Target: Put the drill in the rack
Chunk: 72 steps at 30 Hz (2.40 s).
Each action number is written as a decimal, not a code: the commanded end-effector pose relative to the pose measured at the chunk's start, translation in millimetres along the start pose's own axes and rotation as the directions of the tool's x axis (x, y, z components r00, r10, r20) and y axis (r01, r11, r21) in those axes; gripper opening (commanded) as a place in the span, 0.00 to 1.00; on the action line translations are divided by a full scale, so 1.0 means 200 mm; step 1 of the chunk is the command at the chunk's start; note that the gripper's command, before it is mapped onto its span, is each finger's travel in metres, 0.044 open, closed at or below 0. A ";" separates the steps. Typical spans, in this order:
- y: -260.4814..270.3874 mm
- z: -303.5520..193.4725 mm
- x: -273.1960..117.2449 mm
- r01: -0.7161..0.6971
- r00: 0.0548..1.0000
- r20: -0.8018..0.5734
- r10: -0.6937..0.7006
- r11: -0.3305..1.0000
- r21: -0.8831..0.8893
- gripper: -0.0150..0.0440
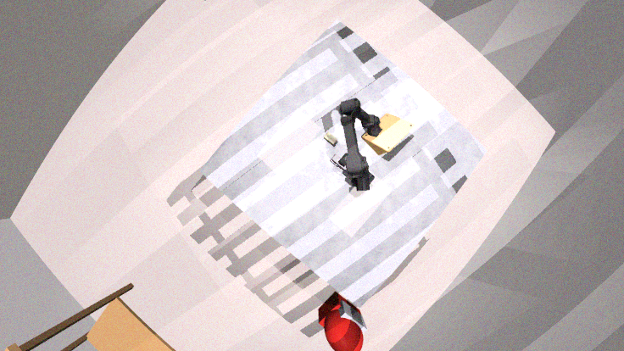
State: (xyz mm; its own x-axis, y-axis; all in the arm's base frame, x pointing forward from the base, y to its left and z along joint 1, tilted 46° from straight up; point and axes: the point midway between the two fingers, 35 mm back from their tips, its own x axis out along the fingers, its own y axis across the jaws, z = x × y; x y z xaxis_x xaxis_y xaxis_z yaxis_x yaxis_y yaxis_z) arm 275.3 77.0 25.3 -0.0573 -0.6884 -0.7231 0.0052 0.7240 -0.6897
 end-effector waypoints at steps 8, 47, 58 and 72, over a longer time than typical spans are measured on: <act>-0.01 -0.03 0.09 0.022 0.999 -0.041 -0.022 1.000 -0.014 0.25; -0.02 -0.03 0.12 0.021 0.999 -0.041 -0.022 1.000 -0.014 0.39; 0.01 0.01 -0.24 0.020 0.999 -0.042 -0.021 1.000 -0.014 0.88; -0.48 0.09 0.03 -0.022 1.000 -0.025 0.003 0.611 -0.792 1.00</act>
State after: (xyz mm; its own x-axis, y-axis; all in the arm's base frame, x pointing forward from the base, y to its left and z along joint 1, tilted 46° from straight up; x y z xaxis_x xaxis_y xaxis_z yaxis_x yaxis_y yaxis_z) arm 292.3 52.0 72.3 -0.0831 -0.6802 -0.7283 -0.4669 0.6722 -0.5746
